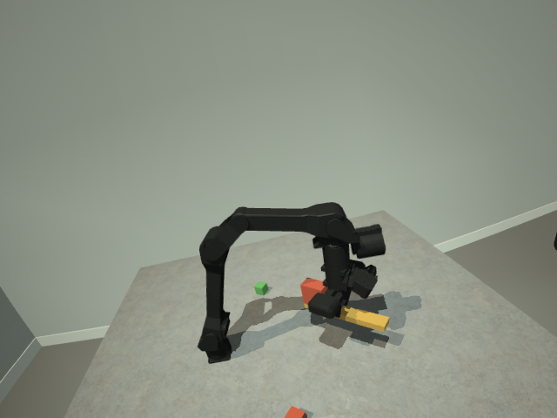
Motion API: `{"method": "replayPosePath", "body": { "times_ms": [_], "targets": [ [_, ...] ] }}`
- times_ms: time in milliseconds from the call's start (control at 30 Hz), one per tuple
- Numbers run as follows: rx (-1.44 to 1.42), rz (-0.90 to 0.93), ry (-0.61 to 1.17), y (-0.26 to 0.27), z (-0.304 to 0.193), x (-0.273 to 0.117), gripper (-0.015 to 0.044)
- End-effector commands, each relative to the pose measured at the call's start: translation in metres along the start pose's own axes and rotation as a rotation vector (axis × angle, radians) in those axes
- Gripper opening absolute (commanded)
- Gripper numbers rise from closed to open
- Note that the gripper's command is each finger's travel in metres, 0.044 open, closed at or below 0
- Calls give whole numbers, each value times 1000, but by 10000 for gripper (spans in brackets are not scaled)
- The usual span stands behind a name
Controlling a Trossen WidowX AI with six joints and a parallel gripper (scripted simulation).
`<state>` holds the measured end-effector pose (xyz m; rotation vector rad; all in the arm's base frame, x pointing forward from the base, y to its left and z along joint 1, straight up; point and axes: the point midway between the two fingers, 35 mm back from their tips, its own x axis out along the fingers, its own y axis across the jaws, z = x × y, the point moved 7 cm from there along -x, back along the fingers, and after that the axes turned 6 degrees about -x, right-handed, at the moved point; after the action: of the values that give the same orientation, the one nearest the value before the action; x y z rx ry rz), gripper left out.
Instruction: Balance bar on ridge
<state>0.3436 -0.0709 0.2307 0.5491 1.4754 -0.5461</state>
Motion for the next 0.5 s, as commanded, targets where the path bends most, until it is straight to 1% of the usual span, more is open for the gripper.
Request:
{"method": "replayPosePath", "body": {
  "times_ms": [0,467],
  "targets": [
    [66,6,-4,12,-5,-3,0],
    [341,10,0,58,-32,-4,0]
  ]
}}
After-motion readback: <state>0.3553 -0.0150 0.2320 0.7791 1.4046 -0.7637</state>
